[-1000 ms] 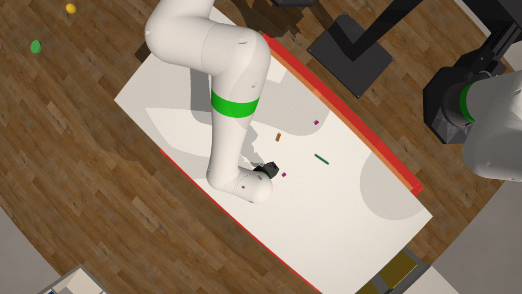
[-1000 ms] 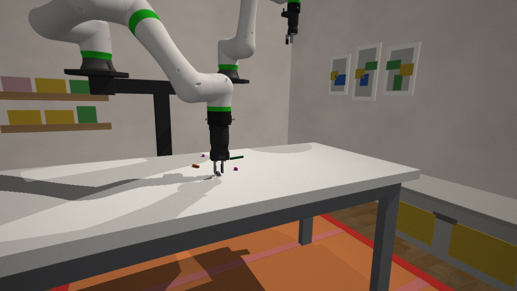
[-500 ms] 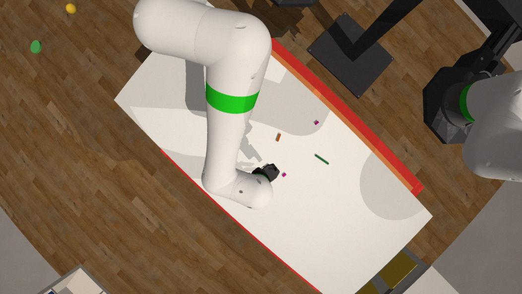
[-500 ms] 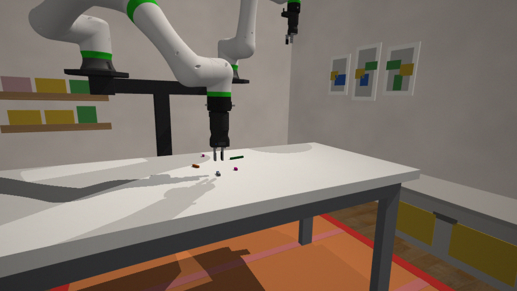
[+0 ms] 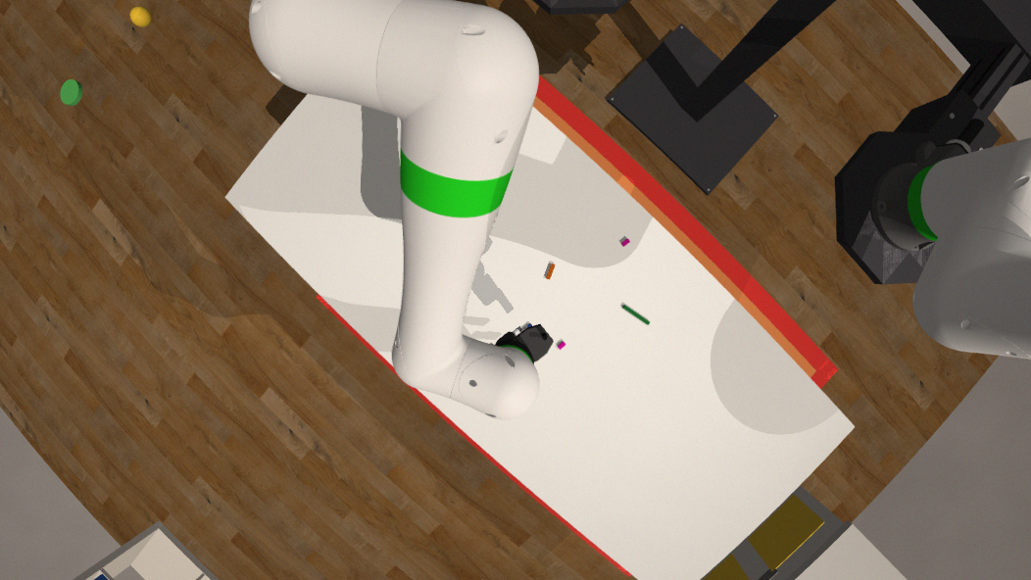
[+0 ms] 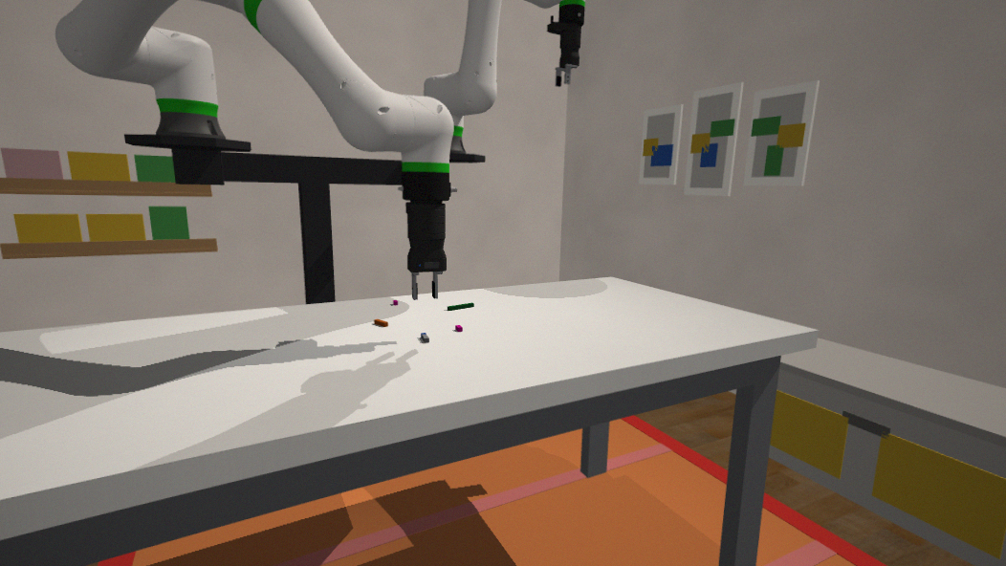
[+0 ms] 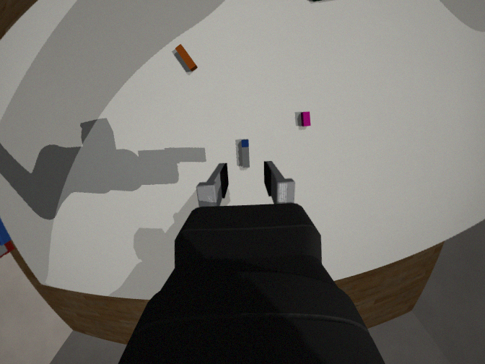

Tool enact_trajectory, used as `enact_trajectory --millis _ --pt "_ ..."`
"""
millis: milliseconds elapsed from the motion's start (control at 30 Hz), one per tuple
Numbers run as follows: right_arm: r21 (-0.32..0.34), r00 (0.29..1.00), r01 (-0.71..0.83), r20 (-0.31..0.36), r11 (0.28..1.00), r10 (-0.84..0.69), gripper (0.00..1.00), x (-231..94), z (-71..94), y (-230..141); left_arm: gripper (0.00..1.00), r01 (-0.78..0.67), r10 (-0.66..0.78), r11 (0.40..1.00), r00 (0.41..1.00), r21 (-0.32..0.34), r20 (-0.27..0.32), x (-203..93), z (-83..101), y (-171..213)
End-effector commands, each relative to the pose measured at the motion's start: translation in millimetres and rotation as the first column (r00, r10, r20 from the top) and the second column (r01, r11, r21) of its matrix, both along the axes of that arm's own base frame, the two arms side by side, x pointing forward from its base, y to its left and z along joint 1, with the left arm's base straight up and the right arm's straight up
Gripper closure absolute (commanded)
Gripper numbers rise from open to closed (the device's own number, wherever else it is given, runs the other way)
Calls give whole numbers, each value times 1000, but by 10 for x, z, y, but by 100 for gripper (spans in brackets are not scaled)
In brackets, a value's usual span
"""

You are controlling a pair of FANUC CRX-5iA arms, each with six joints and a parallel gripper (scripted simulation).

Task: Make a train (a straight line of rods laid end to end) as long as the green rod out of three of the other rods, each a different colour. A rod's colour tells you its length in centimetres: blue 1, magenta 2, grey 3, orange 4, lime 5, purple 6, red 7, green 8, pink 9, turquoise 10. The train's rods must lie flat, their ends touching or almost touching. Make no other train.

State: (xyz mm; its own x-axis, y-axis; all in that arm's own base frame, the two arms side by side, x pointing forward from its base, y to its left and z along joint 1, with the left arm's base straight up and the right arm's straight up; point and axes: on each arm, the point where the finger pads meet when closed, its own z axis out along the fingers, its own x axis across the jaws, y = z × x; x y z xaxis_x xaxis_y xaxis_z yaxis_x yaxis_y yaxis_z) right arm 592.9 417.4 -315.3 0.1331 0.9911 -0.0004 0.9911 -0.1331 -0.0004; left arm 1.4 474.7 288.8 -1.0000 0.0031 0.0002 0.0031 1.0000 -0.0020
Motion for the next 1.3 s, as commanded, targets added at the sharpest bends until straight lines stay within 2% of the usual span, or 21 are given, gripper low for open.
enact_trajectory --millis 0,633,867,967,1267 --pt "1 1000 0 2 1000 0 0 10 15 6 0 0 0 1000 1000 2 0 2 9 2" --pt "1 1000 22 2 1000 -22 0 -5 10 12 0 0 0 1000 1000 2 0 2 9 2" --pt "2 989 150 2 989 -150 0 -92 -18 42 0 0 0 1000 1000 2 0 2 9 2" --pt "2 959 282 1 959 -282 0 -181 -45 69 0 0 0 1000 1000 2 0 2 9 2" --pt "2 890 457 1 890 -457 0 -301 -81 97 0 0 0 1000 1000 2 0 2 9 2"
